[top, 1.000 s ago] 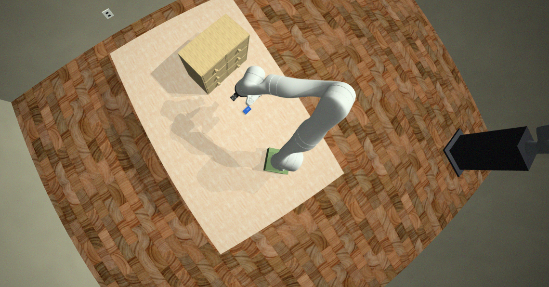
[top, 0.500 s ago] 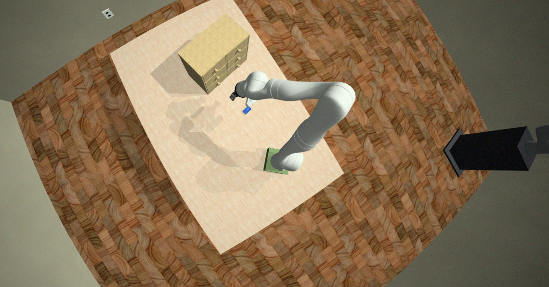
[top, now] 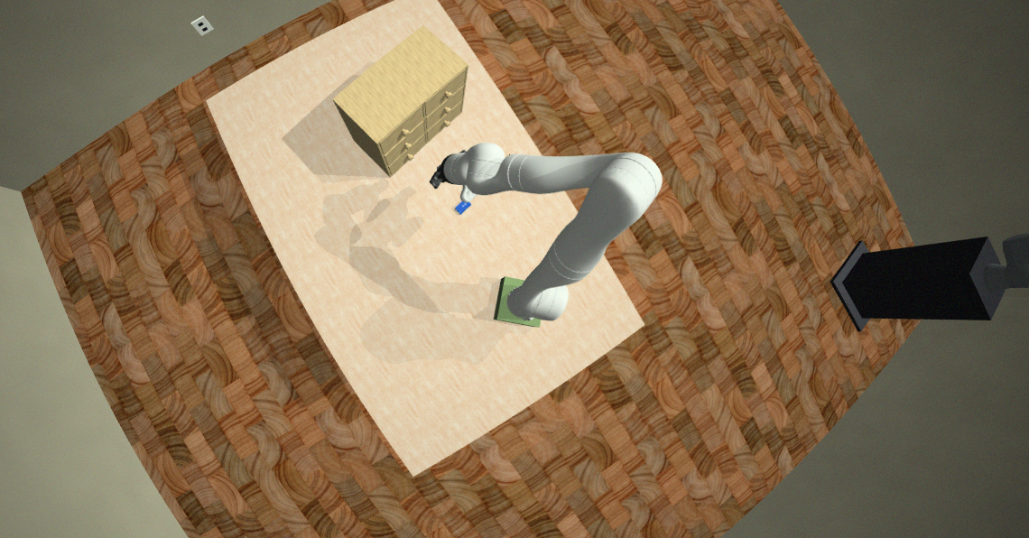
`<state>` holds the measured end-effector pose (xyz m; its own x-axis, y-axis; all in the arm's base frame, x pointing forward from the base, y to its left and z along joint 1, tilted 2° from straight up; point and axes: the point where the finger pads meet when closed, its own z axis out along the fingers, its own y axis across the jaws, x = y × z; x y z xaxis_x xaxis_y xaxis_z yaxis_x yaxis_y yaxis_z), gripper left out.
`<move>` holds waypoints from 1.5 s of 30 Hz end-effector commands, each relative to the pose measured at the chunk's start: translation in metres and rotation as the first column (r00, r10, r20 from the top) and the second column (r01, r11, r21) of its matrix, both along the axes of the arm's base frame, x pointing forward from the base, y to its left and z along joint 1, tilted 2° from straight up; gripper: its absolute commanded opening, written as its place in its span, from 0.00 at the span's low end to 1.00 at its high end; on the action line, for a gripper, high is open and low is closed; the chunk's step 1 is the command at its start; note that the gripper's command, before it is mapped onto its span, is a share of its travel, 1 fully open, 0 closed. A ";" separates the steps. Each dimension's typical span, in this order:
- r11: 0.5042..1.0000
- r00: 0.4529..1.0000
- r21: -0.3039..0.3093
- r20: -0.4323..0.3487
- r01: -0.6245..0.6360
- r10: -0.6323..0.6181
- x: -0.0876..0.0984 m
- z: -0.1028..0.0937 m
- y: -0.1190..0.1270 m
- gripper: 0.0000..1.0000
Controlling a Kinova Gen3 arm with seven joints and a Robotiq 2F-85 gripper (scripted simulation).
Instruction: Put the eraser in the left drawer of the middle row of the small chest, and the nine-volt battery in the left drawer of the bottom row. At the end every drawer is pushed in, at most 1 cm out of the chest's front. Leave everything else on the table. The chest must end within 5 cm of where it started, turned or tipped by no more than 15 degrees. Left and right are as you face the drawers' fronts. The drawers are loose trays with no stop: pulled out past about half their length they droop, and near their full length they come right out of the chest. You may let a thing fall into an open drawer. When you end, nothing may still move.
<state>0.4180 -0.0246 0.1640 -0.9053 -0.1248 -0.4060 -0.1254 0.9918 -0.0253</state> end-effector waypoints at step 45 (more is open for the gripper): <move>1.000 0.993 0.011 0.115 -0.014 0.012 0.014 -0.020 0.006 0.00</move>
